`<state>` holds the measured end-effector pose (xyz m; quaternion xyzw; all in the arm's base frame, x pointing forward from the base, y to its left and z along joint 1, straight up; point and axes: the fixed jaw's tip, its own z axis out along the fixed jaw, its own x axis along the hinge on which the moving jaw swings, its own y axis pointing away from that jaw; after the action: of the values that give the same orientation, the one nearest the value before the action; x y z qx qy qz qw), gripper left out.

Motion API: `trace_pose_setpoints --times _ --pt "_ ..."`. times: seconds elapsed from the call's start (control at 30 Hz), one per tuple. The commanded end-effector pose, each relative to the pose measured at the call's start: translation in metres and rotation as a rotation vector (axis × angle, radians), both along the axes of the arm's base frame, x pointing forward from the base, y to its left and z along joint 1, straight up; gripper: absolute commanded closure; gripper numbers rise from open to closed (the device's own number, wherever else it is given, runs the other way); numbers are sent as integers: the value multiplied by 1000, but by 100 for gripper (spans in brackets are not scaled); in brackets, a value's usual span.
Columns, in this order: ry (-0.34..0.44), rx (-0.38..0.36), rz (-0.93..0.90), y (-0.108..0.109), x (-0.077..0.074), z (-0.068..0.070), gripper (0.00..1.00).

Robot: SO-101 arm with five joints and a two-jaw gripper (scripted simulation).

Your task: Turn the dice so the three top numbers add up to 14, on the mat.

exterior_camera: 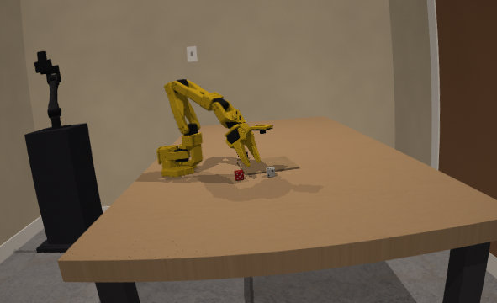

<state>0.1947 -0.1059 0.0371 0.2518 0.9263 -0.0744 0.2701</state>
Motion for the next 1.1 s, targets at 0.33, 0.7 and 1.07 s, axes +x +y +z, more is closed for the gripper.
trace_pose_setpoints --times 0.33,0.7,1.07 --pt "-46 -25 10 -3 10 9 72" --pt "-69 -38 30 -2 18 13 72" --pt "-69 -38 30 -2 18 13 72"
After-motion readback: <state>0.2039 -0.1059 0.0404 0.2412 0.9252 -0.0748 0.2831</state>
